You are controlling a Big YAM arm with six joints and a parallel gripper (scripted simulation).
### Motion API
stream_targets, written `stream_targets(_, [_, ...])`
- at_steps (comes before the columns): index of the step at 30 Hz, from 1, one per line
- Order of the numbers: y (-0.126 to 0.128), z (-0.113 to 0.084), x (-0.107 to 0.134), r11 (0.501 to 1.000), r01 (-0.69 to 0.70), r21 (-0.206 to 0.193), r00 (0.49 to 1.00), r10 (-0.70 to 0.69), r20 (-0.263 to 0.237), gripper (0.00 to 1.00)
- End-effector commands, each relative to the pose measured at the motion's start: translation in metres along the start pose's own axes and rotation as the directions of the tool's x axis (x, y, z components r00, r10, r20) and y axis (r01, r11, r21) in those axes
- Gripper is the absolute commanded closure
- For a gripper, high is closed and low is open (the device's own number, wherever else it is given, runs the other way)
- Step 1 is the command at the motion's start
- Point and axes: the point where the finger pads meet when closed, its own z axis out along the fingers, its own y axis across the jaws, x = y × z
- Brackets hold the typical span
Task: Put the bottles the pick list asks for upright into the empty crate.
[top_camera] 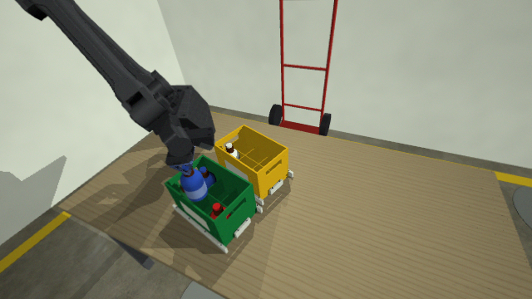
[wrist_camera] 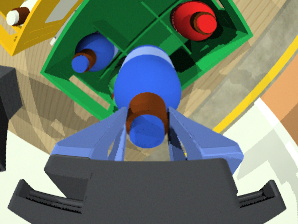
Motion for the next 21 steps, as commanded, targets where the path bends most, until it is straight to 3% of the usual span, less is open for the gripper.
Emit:
stream_targets(1, [-0.031,-0.042,-0.008,0.996,-0.033,0.081,0.999,0.029,0.046,1.0])
stream_targets(21, [-0.03,-0.072,-0.007,0.996,-0.034,0.081,0.998,0.031,0.048,1.0])
